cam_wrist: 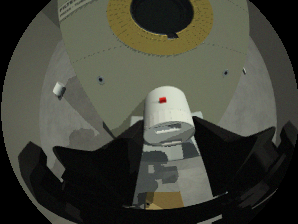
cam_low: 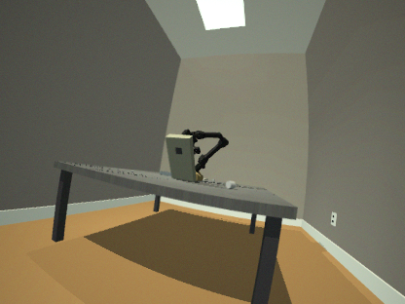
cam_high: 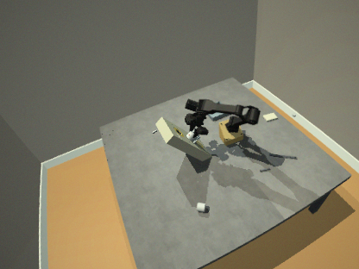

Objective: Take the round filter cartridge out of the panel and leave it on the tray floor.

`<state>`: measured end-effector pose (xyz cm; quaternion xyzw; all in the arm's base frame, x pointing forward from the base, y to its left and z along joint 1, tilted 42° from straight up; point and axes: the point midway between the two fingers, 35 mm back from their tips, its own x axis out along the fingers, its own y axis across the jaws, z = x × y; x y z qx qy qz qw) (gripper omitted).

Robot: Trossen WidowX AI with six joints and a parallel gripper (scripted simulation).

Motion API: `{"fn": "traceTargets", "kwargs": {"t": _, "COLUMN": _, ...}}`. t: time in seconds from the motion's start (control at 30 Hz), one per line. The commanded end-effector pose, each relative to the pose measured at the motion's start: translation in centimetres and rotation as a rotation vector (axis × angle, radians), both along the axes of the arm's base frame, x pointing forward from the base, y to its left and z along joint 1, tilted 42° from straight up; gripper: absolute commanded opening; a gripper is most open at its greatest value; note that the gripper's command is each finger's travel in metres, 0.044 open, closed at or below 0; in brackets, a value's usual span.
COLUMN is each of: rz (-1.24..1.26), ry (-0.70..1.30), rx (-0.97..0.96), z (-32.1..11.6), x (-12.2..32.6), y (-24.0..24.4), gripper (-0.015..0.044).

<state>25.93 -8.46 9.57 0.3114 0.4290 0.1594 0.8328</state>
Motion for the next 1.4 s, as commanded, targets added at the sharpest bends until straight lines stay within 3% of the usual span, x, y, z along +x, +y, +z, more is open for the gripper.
{"fn": "traceTargets", "kwargs": {"t": 0.0, "rz": 0.002, "ry": -0.001, "rx": -0.003, "z": 0.0, "x": 0.0, "y": -0.1, "gripper": 0.0081}}
{"fn": "traceTargets", "kwargs": {"t": 0.1, "rz": 0.001, "ry": -0.001, "rx": -0.002, "z": 0.6, "x": 0.4, "y": -0.5, "gripper": 0.0002}}
{"fn": "traceTargets", "kwargs": {"t": 0.13, "rz": 0.001, "ry": -0.001, "rx": -0.002, "z": 0.8, "x": 0.6, "y": -0.7, "gripper": 0.0}}
{"fn": "traceTargets", "kwargs": {"t": 0.37, "rz": 0.0, "ry": 0.001, "rx": -0.002, "z": 1.8, "x": 1.1, "y": -1.7, "gripper": 0.0}}
{"fn": "traceTargets", "kwargs": {"t": 0.97, "rz": 0.0, "ry": 0.004, "rx": -0.001, "z": 7.3, "x": -3.6, "y": -6.6, "gripper": 0.0}}
{"fn": "traceTargets", "kwargs": {"t": 1.37, "rz": 0.0, "ry": 0.004, "rx": -0.005, "z": 3.6, "x": -3.1, "y": -10.3, "gripper": 0.0}}
